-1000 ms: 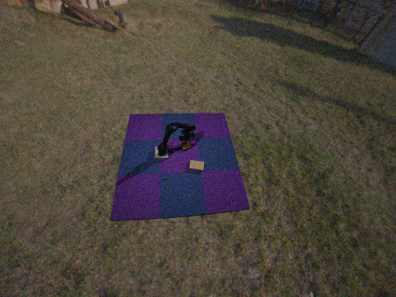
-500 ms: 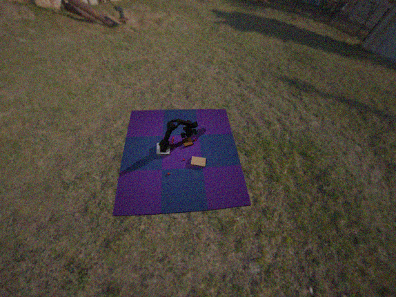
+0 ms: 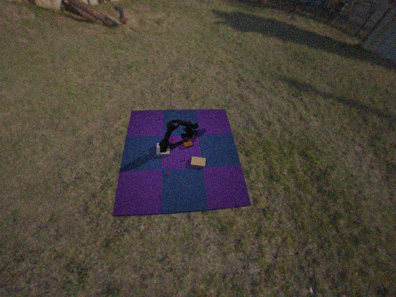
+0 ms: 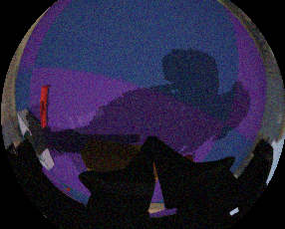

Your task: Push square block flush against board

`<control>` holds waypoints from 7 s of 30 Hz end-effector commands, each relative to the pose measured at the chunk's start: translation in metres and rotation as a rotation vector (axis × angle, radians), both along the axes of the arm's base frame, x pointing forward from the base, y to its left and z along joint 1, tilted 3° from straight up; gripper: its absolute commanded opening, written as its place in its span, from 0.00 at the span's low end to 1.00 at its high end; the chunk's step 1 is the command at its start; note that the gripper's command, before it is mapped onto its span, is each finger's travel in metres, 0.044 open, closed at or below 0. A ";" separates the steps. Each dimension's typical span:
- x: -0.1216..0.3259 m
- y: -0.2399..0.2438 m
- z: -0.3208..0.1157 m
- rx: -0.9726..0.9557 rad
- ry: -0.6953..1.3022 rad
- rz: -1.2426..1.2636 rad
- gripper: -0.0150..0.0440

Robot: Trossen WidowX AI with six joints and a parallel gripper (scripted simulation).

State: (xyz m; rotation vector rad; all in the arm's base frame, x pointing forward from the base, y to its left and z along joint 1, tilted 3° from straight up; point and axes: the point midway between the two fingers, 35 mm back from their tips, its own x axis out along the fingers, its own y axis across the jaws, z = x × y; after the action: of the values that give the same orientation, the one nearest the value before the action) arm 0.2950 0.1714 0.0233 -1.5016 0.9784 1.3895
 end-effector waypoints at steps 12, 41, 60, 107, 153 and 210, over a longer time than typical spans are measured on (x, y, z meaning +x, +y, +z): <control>0.004 -0.014 -0.001 -0.004 0.001 0.000 0.25; 0.011 -0.036 0.000 -0.006 0.000 0.000 0.25; 0.015 -0.050 0.000 -0.007 0.000 0.000 0.25; 0.007 -0.028 0.000 -0.005 0.000 0.000 0.25; -0.042 -0.056 0.056 0.064 0.000 -0.914 0.25; -0.082 -0.090 -0.007 0.138 -0.004 -1.930 0.25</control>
State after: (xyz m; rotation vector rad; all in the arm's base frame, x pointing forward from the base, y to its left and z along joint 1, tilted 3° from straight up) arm 0.2083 0.0809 0.0149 0.0093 1.5069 -0.0254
